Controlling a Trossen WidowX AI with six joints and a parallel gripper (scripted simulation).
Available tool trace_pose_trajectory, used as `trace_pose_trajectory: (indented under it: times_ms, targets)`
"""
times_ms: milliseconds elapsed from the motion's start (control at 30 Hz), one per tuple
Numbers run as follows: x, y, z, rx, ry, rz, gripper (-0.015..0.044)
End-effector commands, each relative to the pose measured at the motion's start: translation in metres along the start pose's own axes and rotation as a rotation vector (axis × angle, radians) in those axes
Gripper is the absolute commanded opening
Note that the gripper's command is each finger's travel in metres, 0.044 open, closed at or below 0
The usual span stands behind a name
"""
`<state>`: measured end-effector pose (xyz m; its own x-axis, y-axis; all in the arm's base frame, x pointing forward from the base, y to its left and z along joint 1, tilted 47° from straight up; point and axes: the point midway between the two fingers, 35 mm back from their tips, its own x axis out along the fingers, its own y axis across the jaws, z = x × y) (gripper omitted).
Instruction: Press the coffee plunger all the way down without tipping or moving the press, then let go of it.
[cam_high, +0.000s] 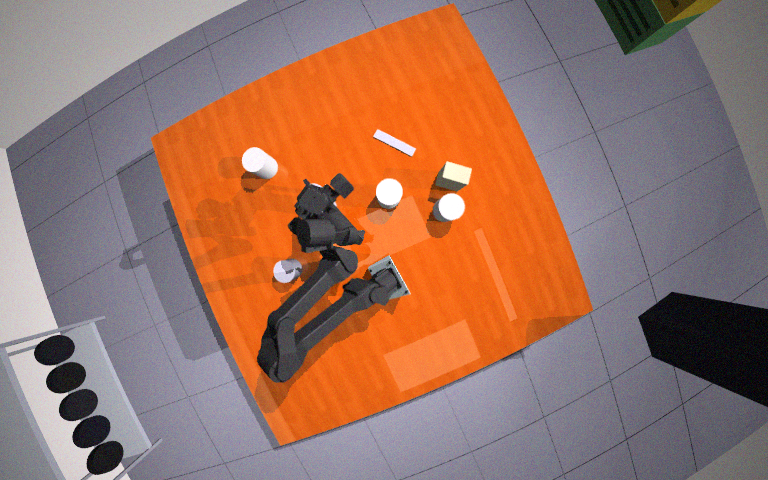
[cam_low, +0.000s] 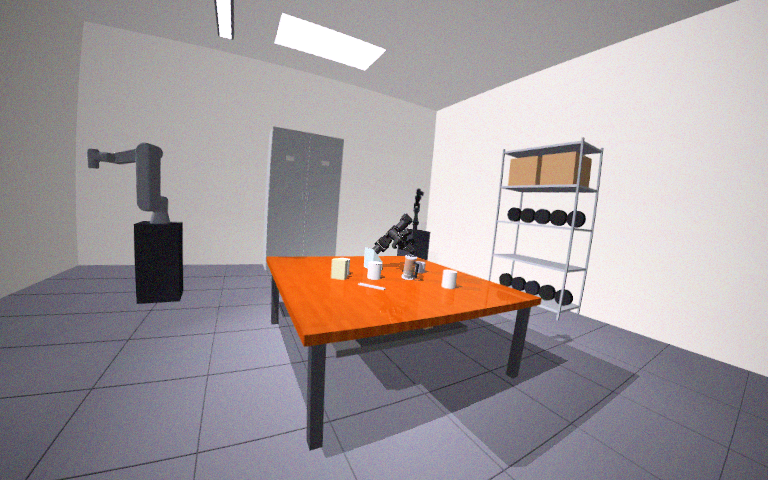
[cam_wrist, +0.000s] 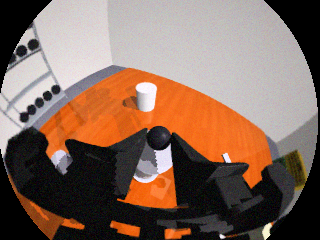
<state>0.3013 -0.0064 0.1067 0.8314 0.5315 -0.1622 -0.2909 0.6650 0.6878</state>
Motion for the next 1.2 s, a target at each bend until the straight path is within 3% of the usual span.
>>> trace_pose_trajectory:
  times_ms: [0, 900, 1167]
  targets:
    - [0.0024, 0.0001, -0.0045, 0.019, 0.018, 0.011, 0.0117]
    - [0.0021, -0.0017, -0.0007, 0.009, 0.008, 0.006, 0.0117]
    - [0.0021, -0.0017, -0.0007, 0.009, 0.008, 0.006, 0.0327]
